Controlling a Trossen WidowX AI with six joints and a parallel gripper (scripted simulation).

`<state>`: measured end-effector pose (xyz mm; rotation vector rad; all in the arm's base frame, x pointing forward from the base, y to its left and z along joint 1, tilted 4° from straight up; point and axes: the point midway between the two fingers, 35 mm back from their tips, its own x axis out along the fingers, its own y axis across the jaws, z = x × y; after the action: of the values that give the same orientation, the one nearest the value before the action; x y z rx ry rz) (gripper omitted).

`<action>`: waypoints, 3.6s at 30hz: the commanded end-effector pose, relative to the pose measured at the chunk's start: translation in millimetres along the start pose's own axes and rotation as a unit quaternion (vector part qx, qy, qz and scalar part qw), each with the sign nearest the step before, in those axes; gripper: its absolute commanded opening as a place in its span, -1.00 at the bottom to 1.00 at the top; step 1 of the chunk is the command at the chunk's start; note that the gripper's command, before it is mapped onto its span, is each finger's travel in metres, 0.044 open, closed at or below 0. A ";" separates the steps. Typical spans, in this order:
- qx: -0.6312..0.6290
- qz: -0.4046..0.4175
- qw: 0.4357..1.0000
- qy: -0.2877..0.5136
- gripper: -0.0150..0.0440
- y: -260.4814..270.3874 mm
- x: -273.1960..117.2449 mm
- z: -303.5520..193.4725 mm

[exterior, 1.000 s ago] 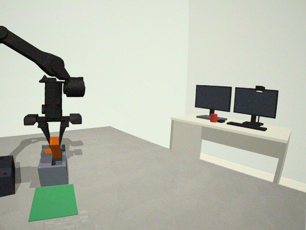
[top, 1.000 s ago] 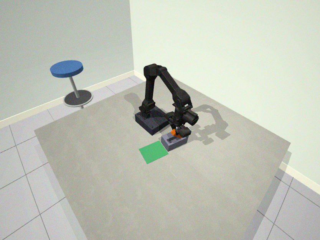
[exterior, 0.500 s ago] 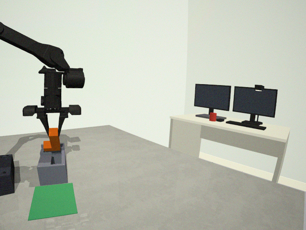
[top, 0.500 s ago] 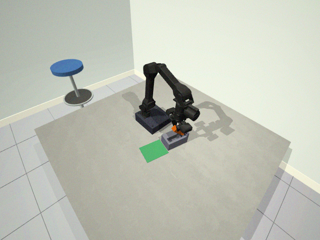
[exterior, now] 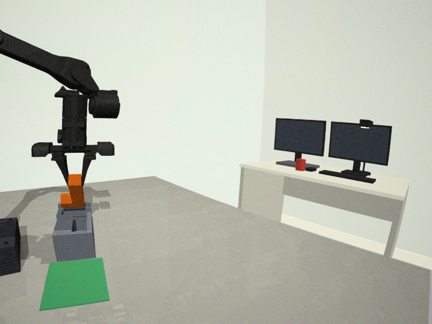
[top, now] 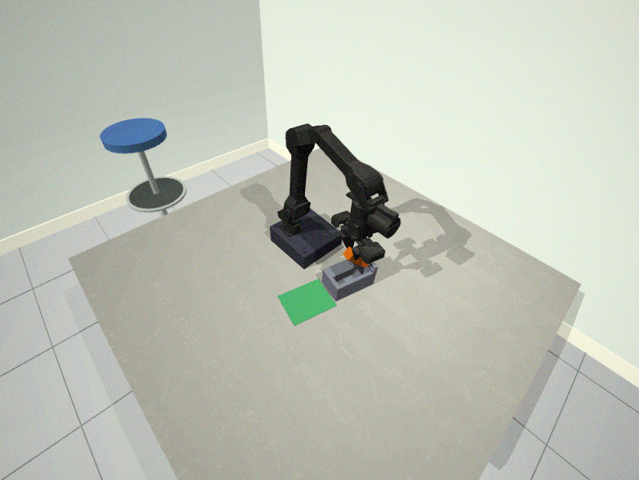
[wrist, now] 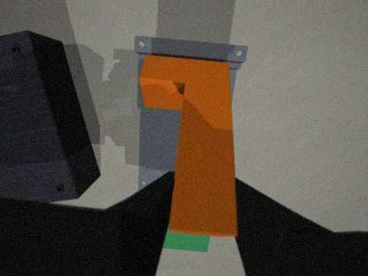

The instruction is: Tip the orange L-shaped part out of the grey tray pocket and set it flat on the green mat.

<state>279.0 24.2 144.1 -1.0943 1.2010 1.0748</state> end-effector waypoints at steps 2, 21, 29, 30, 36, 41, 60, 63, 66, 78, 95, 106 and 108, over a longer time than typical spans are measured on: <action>-0.002 -0.003 1.000 -0.003 -0.49 -0.9 -3.4 -3.2; -0.002 -0.002 1.000 0.000 -0.49 4.0 1.3 -80.2; -0.002 -0.002 1.000 0.002 -0.49 7.0 1.3 -113.5; -0.002 -0.002 1.000 0.002 -0.49 7.4 1.3 -117.6; -0.002 -0.002 1.000 0.003 -0.49 10.1 1.2 -142.4; -0.002 -0.002 1.000 0.004 -0.49 12.5 1.1 -163.1; -0.003 -0.002 1.000 0.004 -0.49 12.6 22.2 -166.3; -0.003 -0.002 1.000 0.004 -0.49 12.5 27.0 -166.3; -0.003 -0.002 1.000 0.004 -0.49 12.5 31.7 -166.3; -0.002 -0.002 1.000 0.004 -0.49 12.4 50.9 -166.5; -0.002 -0.002 1.000 0.004 -0.49 12.6 78.0 -166.6; -0.002 -0.002 1.000 0.003 -0.49 12.8 83.4 -166.5; -0.002 -0.002 1.000 0.003 -0.49 12.8 83.4 -166.5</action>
<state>246.3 -135.4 52.5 -1.1080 1.2032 1.0766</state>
